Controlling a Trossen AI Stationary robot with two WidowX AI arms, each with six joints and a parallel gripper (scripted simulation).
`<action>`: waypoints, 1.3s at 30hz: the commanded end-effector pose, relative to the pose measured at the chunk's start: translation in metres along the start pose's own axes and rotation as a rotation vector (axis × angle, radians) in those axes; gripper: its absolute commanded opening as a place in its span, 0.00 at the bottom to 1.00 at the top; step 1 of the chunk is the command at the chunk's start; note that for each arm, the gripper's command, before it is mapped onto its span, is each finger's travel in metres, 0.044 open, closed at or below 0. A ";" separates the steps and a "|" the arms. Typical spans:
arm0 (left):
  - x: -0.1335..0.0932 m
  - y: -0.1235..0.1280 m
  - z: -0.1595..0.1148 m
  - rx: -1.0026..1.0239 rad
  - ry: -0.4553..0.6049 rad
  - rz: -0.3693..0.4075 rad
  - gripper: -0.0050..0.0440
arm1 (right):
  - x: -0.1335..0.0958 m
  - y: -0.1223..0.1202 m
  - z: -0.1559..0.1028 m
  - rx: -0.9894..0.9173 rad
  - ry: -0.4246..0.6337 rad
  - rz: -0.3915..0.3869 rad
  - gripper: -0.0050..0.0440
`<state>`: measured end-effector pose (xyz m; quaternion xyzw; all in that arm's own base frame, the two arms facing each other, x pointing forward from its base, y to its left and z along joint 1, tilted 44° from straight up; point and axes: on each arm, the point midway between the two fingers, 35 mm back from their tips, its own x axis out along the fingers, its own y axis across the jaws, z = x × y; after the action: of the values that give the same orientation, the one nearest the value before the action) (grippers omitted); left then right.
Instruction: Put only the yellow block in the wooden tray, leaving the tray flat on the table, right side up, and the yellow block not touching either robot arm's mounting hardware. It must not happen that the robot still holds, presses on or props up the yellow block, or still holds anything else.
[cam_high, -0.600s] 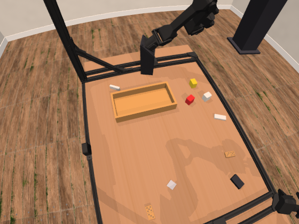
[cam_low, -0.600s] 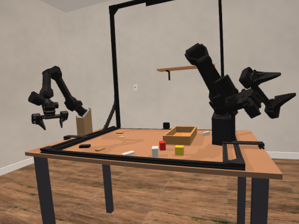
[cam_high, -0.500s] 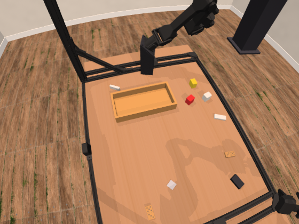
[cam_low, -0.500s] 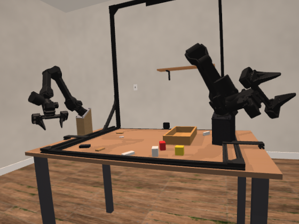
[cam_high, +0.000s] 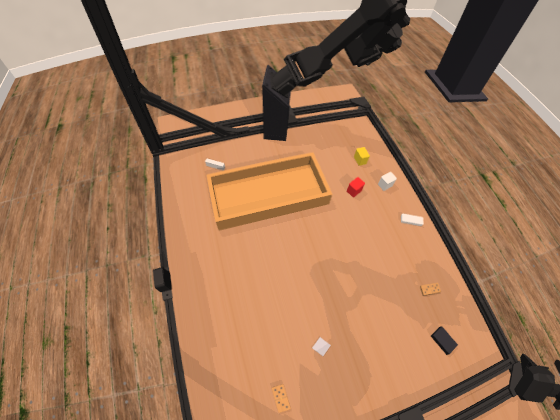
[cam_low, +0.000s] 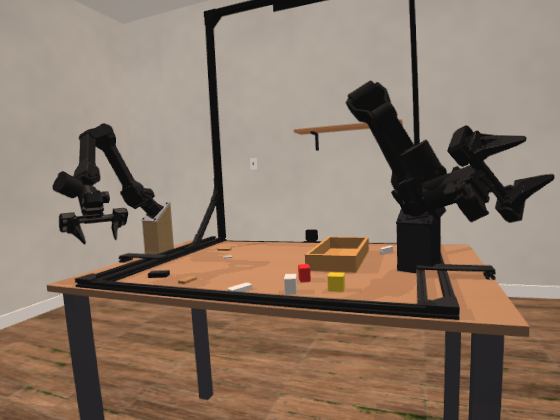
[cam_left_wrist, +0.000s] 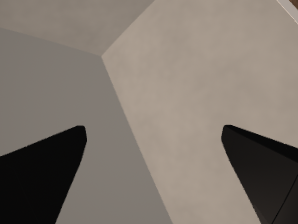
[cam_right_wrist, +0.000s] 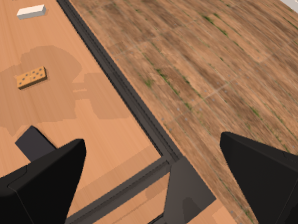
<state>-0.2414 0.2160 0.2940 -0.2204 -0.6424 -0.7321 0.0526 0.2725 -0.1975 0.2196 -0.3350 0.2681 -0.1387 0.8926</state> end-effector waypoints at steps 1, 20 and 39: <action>0.000 0.000 0.000 0.000 -0.001 0.000 0.92 | 0.000 0.000 0.000 0.000 0.000 0.000 0.92; -0.066 -0.012 0.110 -0.161 -0.420 -0.257 0.92 | 0.030 0.069 0.034 -0.083 -0.129 0.182 0.92; -0.253 0.000 0.185 -0.261 -0.999 -0.764 0.92 | 0.037 0.200 0.080 -0.234 -0.333 0.479 0.92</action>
<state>0.0050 0.3468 0.2138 -0.3044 -0.5403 -0.6046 -0.4999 0.3595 -0.0418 0.1371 -0.3803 0.2024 0.1350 0.8923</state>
